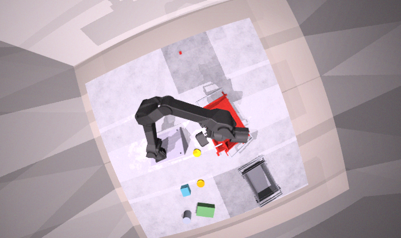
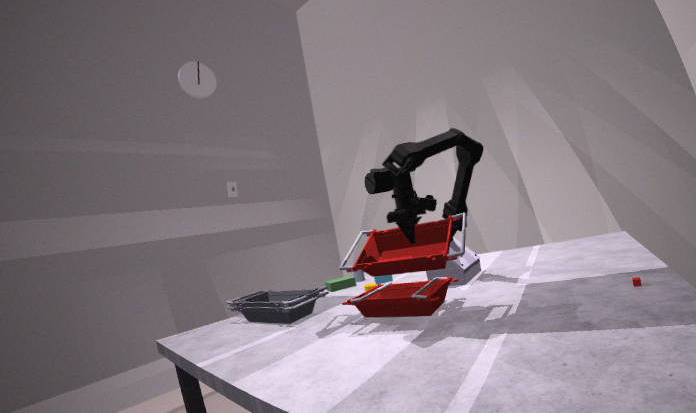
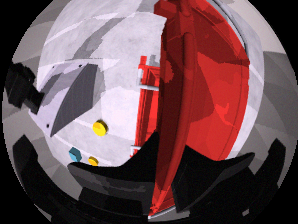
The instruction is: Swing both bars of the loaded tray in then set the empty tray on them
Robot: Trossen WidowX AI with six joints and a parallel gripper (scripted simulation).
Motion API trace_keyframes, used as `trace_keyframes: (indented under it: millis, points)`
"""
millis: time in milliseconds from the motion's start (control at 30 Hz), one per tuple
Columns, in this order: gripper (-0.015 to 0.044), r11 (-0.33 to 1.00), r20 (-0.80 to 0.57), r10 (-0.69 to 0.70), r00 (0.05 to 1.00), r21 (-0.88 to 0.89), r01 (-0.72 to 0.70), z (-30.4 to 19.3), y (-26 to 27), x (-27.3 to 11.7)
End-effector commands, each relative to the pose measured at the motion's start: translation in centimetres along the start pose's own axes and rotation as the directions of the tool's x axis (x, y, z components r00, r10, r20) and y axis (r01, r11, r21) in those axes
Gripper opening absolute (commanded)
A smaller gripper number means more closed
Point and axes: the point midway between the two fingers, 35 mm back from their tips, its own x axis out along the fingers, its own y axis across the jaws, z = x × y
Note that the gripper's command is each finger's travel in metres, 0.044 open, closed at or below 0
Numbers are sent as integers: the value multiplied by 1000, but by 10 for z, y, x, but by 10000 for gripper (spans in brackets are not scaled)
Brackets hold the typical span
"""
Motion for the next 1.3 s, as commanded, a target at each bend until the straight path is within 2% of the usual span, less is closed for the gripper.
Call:
trace_keyframes:
  millis: [0,233,1267]
  points:
    - [0,999,6,-30,1000,33,30,-17,-1,-6]
    - [0,994,25,-40,999,107,38,-45,6,-6]
    - [0,993,25,-41,999,109,38,-45,6,-6]
